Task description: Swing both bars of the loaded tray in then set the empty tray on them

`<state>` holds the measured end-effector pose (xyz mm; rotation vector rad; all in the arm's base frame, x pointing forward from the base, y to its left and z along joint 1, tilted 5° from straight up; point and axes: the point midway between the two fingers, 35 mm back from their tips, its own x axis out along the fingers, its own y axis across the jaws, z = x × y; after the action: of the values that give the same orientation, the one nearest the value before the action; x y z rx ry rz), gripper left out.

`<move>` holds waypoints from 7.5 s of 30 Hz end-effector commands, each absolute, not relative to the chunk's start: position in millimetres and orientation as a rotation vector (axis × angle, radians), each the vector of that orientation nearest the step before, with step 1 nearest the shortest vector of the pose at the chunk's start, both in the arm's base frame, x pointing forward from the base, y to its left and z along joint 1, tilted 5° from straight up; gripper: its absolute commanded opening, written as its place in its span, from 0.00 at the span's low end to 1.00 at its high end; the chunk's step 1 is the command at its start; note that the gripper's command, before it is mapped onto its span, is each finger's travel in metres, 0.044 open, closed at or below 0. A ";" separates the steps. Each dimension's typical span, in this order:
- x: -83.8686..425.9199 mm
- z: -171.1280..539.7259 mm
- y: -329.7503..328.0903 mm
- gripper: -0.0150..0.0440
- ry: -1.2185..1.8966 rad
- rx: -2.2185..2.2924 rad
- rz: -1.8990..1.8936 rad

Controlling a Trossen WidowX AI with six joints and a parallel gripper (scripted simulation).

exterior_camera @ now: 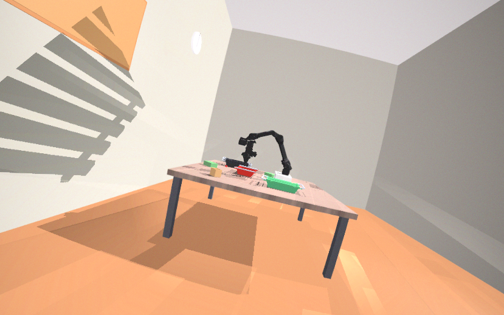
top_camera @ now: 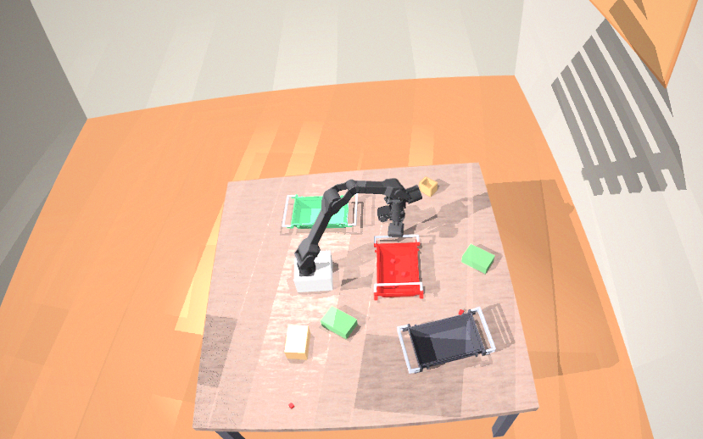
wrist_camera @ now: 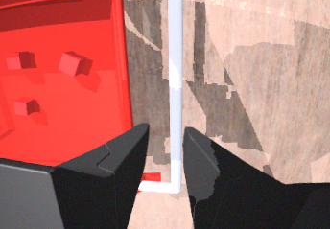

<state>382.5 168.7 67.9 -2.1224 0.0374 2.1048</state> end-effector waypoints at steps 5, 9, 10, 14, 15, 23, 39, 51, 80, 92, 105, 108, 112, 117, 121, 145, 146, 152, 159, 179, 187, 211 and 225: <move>376.9 57.0 177.3 0.40 -0.088 -2.165 2.181; 377.4 48.5 178.3 0.40 -0.088 -2.165 2.181; 377.5 44.4 178.8 0.40 -0.088 -2.165 2.181; 377.6 22.4 180.8 0.40 -0.088 -2.165 2.181; 377.5 16.7 181.3 0.40 -0.088 -2.165 2.181; 376.1 -3.0 182.5 0.40 -0.089 -2.165 2.181; 376.5 28.2 147.5 0.40 -0.085 -2.167 2.183; 376.2 15.0 113.5 0.40 -0.081 -2.168 2.184; 378.0 44.7 106.2 0.40 -0.069 -2.167 2.187; 378.0 44.7 106.2 0.32 -0.069 -2.167 2.187; 377.9 45.7 106.2 0.25 -0.069 -2.168 2.186; 377.9 45.7 106.2 0.25 -0.069 -2.168 2.186; 377.9 45.7 106.2 0.25 -0.069 -2.168 2.186; 377.9 45.7 106.2 0.25 -0.069 -2.168 2.186; 377.9 45.7 106.2 0.25 -0.069 -2.168 2.186; 377.9 45.7 106.2 0.25 -0.069 -2.168 2.186; 377.9 45.7 106.2 0.25 -0.069 -2.168 2.186; 377.9 45.7 106.2 0.25 -0.069 -2.168 2.186; 377.9 45.7 106.2 0.52 -0.069 -2.168 2.186; 348.5 150.1 157.4 1.00 -0.058 -2.168 2.170; 248.1 127.2 245.8 1.00 -0.064 -2.158 2.175; 34.1 58.0 271.3 1.00 -0.080 -2.115 2.203; 31.5 -8.4 276.7 1.00 -0.079 -2.115 2.203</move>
<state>32.2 279.4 9.2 -2.1077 -0.0987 2.2012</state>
